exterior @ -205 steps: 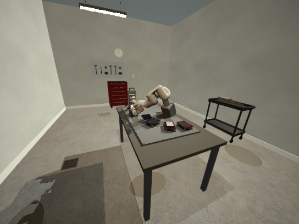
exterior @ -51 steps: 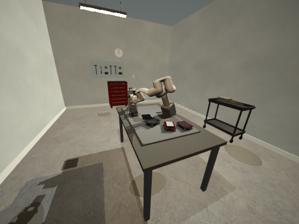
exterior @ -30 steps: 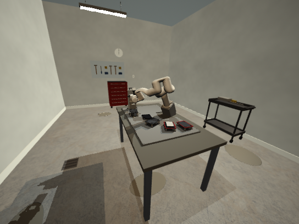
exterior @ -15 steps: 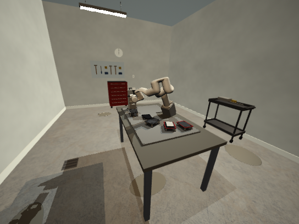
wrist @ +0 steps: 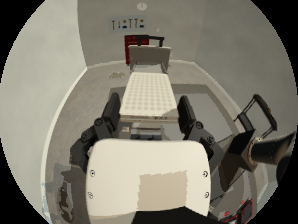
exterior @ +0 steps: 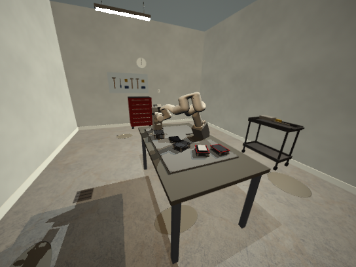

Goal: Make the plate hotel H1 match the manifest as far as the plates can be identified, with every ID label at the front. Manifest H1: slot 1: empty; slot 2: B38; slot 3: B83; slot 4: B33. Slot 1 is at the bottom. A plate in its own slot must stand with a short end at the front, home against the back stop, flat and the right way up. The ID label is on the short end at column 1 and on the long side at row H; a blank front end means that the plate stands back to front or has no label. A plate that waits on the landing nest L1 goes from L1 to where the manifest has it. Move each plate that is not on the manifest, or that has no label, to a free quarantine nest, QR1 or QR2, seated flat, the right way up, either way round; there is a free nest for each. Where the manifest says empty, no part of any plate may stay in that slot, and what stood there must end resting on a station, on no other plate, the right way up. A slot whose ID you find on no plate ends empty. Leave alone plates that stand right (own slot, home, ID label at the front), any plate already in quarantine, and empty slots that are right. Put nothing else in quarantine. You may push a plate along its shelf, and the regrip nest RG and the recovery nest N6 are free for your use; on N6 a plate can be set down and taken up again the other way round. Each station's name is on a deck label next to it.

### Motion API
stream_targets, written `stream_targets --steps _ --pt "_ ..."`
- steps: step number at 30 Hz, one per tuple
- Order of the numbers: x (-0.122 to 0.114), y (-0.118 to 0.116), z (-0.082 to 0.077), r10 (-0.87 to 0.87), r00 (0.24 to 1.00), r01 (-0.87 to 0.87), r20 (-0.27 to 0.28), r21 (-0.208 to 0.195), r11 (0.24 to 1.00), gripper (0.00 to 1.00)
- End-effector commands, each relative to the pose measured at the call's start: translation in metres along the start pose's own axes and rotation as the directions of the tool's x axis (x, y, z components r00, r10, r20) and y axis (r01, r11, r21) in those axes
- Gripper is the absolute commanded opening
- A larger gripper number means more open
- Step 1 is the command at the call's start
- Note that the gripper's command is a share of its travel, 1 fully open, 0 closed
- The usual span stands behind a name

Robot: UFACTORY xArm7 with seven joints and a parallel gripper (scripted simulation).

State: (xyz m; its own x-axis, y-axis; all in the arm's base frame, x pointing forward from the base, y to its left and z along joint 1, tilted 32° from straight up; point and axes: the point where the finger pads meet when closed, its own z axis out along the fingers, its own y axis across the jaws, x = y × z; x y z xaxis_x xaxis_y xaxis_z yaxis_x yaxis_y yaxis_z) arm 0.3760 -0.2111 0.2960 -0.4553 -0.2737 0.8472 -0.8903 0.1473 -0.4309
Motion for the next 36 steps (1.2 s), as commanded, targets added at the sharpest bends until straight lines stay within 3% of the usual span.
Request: stream_targets --steps 1,36 --pt "0.001 -0.001 0.005 0.003 1.0 -0.003 0.0 0.0 1.0 0.0" --pt "0.001 -0.001 0.046 0.003 1.0 -0.003 0.0 0.0 1.0 0.0"
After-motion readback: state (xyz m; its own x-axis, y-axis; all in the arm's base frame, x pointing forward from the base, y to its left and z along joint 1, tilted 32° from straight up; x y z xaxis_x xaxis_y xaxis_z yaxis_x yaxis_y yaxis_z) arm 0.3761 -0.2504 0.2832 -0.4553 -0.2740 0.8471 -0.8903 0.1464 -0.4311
